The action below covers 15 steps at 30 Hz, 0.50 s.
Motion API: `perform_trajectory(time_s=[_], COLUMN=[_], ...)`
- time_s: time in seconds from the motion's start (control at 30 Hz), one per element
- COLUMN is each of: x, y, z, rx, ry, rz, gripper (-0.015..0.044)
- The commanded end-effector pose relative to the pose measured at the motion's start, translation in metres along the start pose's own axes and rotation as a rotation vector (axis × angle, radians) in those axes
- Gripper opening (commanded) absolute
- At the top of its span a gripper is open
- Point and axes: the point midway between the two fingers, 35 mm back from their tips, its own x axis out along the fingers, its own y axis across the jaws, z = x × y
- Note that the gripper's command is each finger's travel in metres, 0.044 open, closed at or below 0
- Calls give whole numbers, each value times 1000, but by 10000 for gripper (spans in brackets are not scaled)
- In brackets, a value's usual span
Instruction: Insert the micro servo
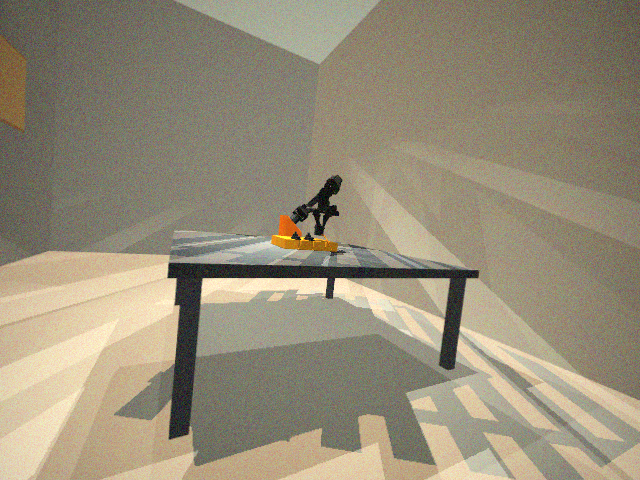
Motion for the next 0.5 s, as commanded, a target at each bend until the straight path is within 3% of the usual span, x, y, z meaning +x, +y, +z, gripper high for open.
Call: perform_trajectory(time_s=[0.0,0.47], x=[-1,2], y=[0,0], z=[17,41], rx=[6,5], ry=[-5,-6], rz=[3,3], gripper=[0,0])
